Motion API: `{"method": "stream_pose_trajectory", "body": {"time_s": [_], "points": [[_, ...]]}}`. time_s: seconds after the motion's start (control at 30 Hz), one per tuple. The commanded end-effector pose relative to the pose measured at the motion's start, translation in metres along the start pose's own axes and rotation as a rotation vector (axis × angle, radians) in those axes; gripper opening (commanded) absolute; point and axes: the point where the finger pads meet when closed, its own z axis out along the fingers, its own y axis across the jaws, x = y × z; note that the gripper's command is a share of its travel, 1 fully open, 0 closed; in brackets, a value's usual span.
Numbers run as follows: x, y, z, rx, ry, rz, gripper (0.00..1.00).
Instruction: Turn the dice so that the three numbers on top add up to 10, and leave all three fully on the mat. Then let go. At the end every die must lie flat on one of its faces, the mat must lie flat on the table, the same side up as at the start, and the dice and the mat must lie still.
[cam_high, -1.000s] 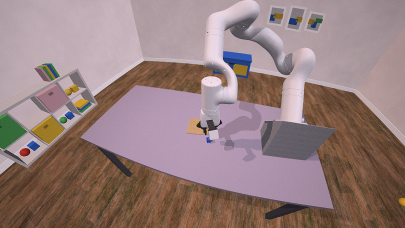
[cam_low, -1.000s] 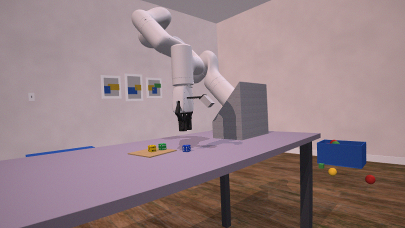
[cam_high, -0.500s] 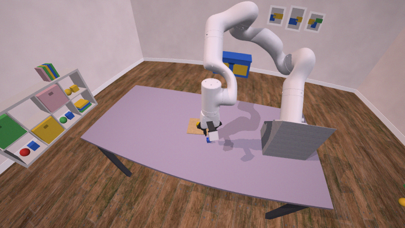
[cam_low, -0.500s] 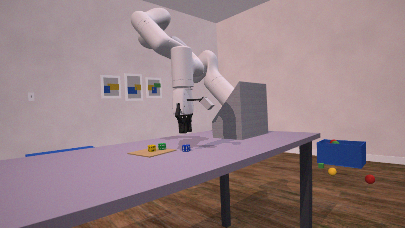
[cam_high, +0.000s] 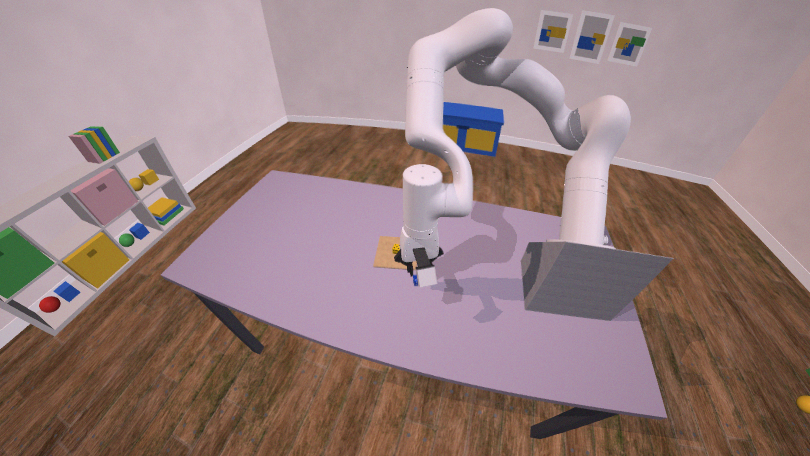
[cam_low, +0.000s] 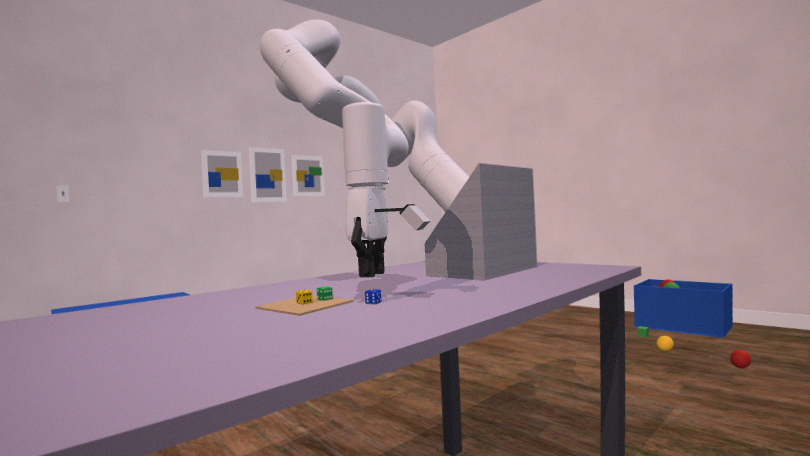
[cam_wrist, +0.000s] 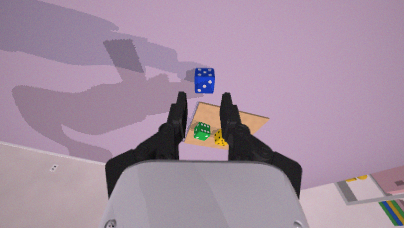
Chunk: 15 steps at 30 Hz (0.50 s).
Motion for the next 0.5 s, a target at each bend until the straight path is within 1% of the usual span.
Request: {"method": "stream_pose_trajectory", "body": {"time_s": [0.0, 0.47], "points": [[0.0, 0.001, 0.005, -0.002, 0.0, 0.001, 0.42], [0.0, 0.001, 0.02, -0.002, 0.0, 0.001, 0.42]]}}
